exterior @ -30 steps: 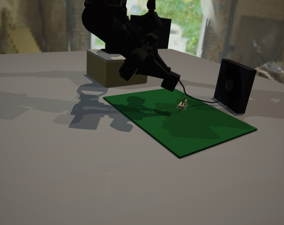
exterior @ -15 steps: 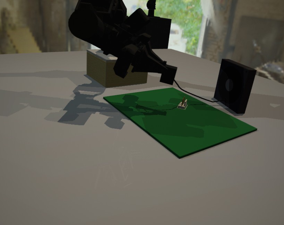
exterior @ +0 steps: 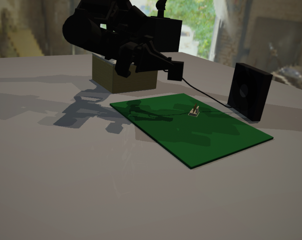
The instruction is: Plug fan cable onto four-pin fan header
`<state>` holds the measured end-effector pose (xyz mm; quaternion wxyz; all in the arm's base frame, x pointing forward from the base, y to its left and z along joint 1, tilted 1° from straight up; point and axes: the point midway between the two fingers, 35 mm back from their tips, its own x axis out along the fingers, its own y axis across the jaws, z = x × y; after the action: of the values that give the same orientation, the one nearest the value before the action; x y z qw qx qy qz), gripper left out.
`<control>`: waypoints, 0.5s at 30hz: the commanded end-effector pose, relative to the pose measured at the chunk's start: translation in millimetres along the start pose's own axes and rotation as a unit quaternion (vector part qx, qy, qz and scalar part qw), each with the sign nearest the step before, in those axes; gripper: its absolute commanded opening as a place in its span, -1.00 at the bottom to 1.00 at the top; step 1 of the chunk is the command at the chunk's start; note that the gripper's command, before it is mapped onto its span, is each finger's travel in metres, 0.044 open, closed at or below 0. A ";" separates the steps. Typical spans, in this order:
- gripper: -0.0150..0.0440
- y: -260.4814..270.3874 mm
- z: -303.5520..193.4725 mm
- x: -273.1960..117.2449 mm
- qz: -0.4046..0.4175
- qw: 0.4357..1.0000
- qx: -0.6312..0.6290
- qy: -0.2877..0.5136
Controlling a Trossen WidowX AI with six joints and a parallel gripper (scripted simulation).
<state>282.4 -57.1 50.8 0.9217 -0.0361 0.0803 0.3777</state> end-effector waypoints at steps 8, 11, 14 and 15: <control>-0.49 0.2 5.0 -0.9 0.000 1.000 0.000 0.000; -0.49 0.2 5.0 -0.9 0.000 1.000 0.000 0.000; -0.49 0.4 6.0 -1.1 0.000 1.000 0.000 -0.001; -0.49 0.6 7.3 -1.3 0.000 1.000 0.000 -0.001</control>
<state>281.7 -56.4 56.2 0.9217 -0.0359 0.0779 0.3784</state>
